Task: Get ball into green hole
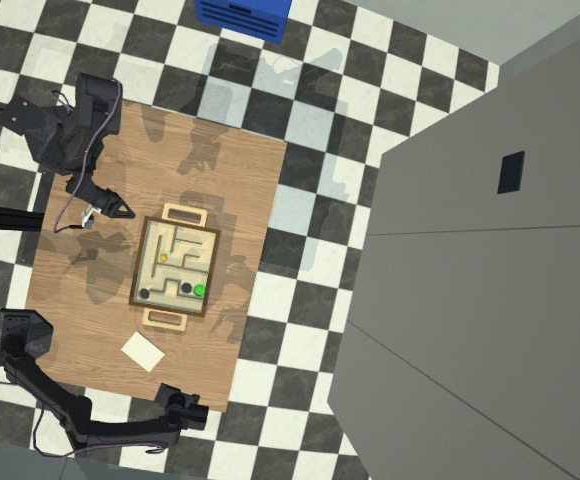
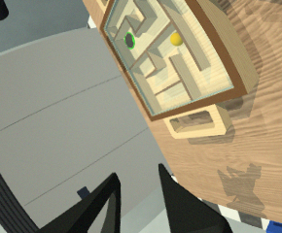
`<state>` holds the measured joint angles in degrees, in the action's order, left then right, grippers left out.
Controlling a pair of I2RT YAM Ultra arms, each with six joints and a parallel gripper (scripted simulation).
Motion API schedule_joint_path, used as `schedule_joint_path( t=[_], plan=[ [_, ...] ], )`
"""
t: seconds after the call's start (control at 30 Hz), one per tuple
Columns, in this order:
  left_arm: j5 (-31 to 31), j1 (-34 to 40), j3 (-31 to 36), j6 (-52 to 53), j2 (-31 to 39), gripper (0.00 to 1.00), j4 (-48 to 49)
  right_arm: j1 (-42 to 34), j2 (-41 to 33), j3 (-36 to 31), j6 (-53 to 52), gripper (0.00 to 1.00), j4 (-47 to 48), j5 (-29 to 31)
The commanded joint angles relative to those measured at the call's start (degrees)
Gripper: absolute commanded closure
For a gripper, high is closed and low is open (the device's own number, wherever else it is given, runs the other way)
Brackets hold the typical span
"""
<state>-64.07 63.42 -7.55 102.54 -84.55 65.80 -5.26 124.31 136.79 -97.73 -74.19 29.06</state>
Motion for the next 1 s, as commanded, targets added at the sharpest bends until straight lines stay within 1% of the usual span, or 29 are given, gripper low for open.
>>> schedule_joint_path(
  t=[0.0,0.03,0.07,0.6,0.63,0.73,0.77,0.87,0.97],
  plan=[
    [0.4,0.4,-0.3,-0.5,0.3,0.61,0.2,-0.6,-1.3,0.6,0.0,0.00,-0.2,0.8],
    [0.4,0.4,-0.3,-0.5,0.3,0.61,0.2,-0.6,-1.3,0.6,0.0,0.00,-0.2,0.8],
    [0.4,0.4,-0.3,-0.5,0.3,0.61,0.2,-0.6,-1.3,0.6,0.0,0.61,-0.2,0.8],
    [0.3,0.2,-0.2,-0.5,0.2,0.61,0.2,-0.3,-0.8,0.4,0.0,0.61,-0.1,0.9],
    [0.7,-1.0,-1.8,-1.2,-1.2,0.61,-0.7,-1.0,0.3,-1.6,0.8,0.61,0.8,0.7],
    [1.8,-1.4,-2.2,-3.7,-0.4,0.61,-1.7,-1.4,-2.0,-1.4,2.9,0.61,1.8,0.8],
    [2.1,-1.7,-2.5,-4.9,-2.2,0.61,-2.4,-1.5,-2.0,-1.7,3.7,0.61,2.2,0.8],
    [3.6,-3.0,-4.1,-8.6,-1.6,0.61,-3.9,-2.0,-2.1,-3.0,6.8,0.61,3.8,1.0],
    [5.3,-4.8,-6.0,-13.6,-3.4,0.61,-6.4,-2.9,-2.4,-4.8,10.7,0.61,5.8,1.1]
  ],
)
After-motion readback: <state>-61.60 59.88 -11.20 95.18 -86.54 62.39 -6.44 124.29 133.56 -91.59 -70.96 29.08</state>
